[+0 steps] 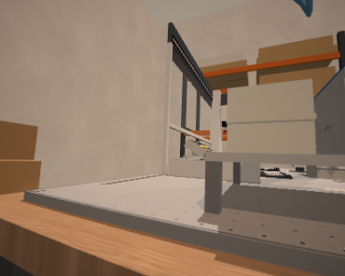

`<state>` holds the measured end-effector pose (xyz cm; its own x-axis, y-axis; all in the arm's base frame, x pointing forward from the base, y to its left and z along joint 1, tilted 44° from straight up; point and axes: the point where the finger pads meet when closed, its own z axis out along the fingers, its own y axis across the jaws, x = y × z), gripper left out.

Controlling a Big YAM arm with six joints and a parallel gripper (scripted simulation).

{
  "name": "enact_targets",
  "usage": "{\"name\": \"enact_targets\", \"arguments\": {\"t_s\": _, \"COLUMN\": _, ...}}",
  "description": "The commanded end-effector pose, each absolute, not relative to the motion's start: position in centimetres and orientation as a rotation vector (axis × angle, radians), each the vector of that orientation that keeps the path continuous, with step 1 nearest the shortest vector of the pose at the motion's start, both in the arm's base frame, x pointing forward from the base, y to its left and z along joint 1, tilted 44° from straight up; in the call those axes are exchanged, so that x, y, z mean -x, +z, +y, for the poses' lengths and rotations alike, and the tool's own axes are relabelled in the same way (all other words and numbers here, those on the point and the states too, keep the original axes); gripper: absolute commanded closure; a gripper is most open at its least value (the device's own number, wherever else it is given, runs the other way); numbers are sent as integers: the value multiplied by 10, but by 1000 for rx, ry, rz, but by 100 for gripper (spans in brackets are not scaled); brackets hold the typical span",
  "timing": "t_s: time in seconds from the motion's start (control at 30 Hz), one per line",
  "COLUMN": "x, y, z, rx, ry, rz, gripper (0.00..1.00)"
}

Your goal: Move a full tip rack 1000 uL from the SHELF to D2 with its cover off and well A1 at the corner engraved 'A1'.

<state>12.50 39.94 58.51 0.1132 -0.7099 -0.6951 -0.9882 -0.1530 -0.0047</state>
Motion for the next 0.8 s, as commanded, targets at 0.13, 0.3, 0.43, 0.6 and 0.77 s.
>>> {"name": "enact_targets", "arguments": {"t_s": 0.13, "x": -122, "y": 608, "z": 389, "rx": 1885, "ry": 779, "rz": 1602, "gripper": 0}}
{"name": "enact_targets", "arguments": {"t_s": 0.3, "x": -118, "y": 595, "z": 397, "rx": 1896, "ry": 784, "rz": 1615, "gripper": 0}}
{"name": "enact_targets", "arguments": {"t_s": 0.43, "x": -118, "y": 592, "z": 400, "rx": 1896, "ry": 784, "rz": 1614, "gripper": 0}}
{"name": "enact_targets", "arguments": {"t_s": 0.6, "x": -117, "y": 588, "z": 404, "rx": 1895, "ry": 785, "rz": 1613, "gripper": 0}}
{"name": "enact_targets", "arguments": {"t_s": 0.77, "x": -116, "y": 583, "z": 409, "rx": 1894, "ry": 786, "rz": 1611, "gripper": 0}}
